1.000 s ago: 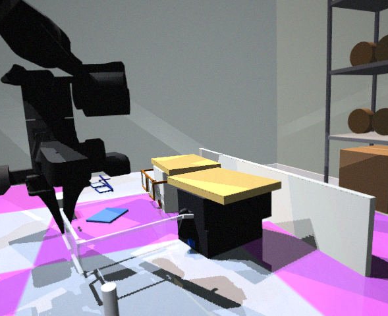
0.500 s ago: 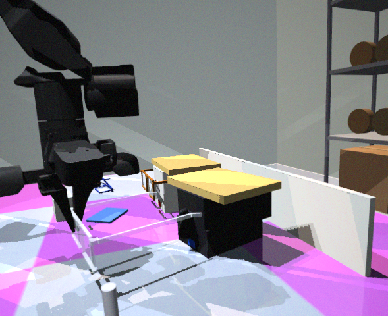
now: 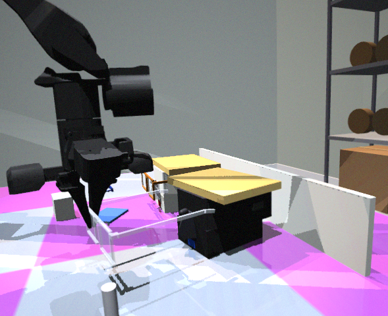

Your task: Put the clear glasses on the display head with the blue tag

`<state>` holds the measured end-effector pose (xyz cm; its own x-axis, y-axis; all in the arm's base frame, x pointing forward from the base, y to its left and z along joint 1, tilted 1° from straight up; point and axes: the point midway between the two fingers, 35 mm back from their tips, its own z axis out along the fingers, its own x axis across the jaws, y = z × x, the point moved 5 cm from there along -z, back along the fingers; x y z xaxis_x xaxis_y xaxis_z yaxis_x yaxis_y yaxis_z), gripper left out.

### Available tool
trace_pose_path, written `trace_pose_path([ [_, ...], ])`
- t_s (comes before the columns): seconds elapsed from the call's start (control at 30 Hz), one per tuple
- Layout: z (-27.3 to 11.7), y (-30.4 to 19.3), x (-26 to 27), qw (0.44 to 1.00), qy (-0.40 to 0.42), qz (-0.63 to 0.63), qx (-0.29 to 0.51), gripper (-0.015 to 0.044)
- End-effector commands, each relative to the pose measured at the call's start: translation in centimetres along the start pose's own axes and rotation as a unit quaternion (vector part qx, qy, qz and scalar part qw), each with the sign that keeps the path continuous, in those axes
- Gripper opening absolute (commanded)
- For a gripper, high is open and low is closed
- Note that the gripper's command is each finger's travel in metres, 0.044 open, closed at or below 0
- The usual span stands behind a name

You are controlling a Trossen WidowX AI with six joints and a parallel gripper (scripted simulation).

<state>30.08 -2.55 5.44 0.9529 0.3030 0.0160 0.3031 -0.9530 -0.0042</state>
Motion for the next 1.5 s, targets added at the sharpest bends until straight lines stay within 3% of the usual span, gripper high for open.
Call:
trace_pose_path([
  [0.0,0.0,0.0,0.7,1.0,-0.001,0.002,-0.001,0.0],
  [1.47,-0.2,0.0,7.3,1.0,0.002,0.002,-0.001,0.0],
])
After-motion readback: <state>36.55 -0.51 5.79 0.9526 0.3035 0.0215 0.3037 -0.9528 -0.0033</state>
